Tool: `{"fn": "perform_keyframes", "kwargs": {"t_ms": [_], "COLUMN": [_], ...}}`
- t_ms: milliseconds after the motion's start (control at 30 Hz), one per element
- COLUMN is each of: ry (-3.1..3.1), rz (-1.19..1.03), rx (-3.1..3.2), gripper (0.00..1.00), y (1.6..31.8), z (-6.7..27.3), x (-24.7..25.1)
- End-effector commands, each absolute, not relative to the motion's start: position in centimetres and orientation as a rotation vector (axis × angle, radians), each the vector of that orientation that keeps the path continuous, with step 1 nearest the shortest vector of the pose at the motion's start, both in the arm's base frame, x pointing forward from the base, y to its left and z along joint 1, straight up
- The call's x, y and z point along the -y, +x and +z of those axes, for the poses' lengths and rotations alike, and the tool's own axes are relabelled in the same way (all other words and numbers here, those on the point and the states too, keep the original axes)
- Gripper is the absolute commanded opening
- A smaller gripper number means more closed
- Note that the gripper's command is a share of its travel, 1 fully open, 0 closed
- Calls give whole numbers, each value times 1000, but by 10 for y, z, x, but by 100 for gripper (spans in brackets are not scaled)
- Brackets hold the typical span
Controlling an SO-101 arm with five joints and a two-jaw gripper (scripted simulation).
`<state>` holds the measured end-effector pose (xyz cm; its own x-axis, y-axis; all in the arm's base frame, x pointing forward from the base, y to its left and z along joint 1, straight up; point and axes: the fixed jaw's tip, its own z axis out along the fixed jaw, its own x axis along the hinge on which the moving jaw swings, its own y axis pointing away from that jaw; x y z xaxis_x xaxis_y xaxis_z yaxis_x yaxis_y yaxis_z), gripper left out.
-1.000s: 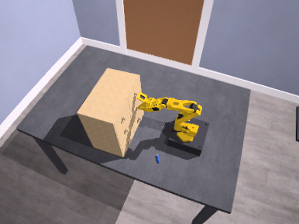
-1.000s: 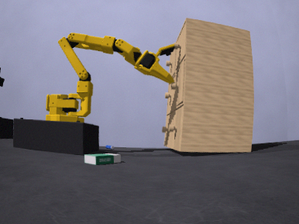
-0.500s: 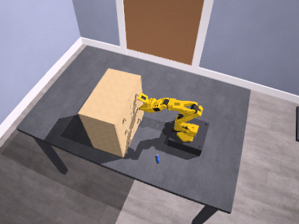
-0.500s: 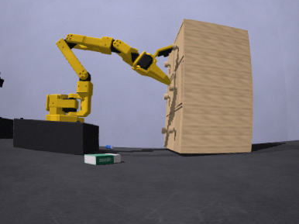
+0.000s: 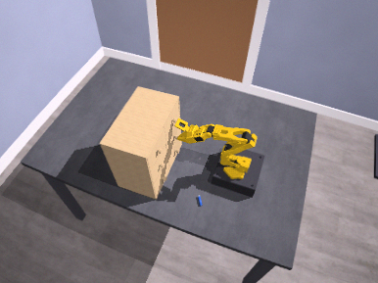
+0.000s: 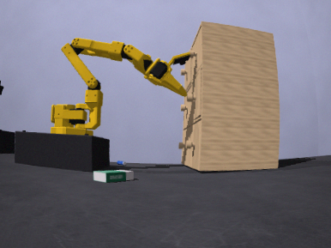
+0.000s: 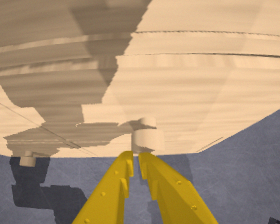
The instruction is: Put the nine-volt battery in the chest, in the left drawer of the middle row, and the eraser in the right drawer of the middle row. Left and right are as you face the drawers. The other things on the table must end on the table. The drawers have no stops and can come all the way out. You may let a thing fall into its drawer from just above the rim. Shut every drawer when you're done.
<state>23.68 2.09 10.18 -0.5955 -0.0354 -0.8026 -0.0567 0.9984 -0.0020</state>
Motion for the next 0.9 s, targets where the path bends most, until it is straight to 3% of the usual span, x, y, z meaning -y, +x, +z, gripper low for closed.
{"fn": "perform_keyframes", "kwargs": {"t_ms": [0, 867], "ry": [-68, -68], "rz": [39, 39], "rx": [-2199, -2199], "gripper": [0, 15], "y": [238, 238], "z": [105, 105], "x": [-23, -23]}}
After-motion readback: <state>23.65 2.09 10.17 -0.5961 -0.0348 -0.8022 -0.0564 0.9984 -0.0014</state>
